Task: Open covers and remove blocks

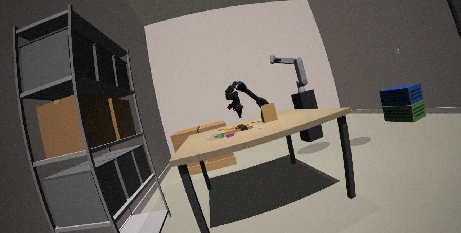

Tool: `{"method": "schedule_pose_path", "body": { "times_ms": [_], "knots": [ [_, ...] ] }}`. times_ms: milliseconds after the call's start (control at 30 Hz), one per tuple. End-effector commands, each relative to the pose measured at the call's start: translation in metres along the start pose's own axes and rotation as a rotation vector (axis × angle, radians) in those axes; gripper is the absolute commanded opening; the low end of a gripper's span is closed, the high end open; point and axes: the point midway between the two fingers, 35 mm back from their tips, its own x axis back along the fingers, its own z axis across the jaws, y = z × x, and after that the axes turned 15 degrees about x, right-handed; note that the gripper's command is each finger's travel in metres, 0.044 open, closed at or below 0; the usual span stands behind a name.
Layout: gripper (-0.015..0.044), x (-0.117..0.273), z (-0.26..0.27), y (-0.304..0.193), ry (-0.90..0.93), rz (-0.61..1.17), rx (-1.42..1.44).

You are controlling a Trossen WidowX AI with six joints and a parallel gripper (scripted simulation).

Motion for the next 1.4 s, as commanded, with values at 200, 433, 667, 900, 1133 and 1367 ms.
{"method": "schedule_pose_path", "body": {
  "times_ms": [200, 433, 667, 900, 1133, 1367],
  "knots": [
    [0.0080, -0.007, 0.035, 0.013, 0.000, 0.004, -0.003],
    [0.0080, -0.014, 0.038, 0.014, 0.000, 0.003, -0.003],
    [0.0080, -0.025, 0.038, 0.016, 0.000, 0.003, -0.003],
    [0.0080, -0.037, 0.039, 0.017, 0.001, 0.002, -0.003],
    [0.0080, -0.049, 0.039, 0.017, 0.000, 0.002, -0.004],
    [0.0080, -0.060, 0.039, 0.018, 0.000, 0.002, -0.004]
  ]
}}
